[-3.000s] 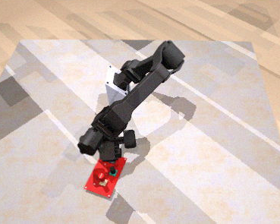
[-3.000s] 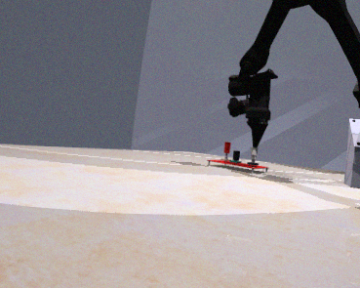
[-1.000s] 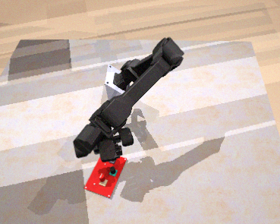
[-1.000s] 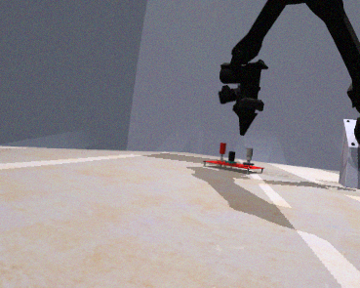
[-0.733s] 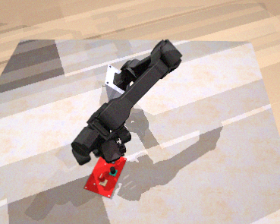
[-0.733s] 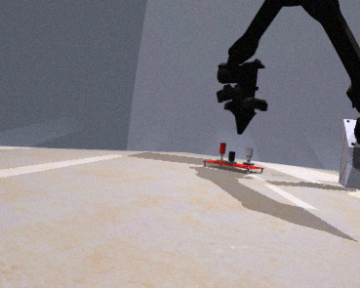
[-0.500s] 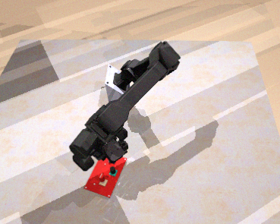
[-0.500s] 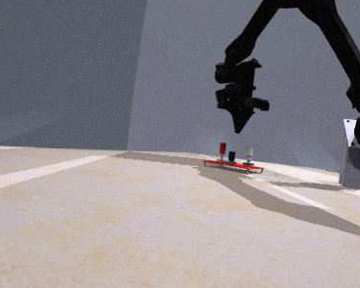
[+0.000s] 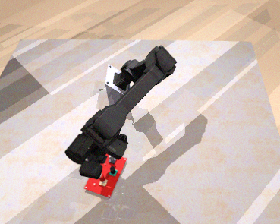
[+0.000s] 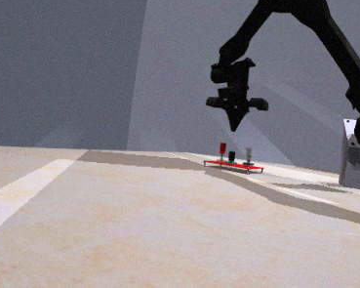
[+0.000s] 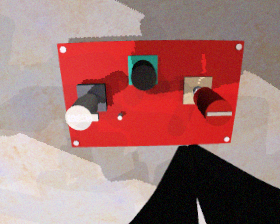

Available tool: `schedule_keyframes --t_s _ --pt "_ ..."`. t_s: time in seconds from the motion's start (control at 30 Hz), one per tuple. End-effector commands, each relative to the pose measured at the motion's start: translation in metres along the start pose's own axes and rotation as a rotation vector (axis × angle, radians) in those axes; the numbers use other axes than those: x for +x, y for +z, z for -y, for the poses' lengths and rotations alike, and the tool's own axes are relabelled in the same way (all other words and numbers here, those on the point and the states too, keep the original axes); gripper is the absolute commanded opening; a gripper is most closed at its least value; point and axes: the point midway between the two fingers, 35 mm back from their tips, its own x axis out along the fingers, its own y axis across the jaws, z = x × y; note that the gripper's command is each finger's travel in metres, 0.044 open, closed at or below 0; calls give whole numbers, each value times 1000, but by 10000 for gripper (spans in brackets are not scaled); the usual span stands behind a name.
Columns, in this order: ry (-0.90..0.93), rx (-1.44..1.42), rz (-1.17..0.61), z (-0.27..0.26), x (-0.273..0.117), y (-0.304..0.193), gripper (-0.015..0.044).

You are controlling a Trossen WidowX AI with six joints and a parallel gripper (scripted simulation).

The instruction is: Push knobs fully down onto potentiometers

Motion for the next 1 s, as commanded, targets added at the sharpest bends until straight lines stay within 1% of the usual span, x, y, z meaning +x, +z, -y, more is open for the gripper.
schedule_keyframes --t_s 0.0,0.87,0.97 --pt "4 -133 10 5 -1 0 0" --pt "20 -1025 54 29 -6 0 0" --pt "20 -1076 57 30 -7 0 0"
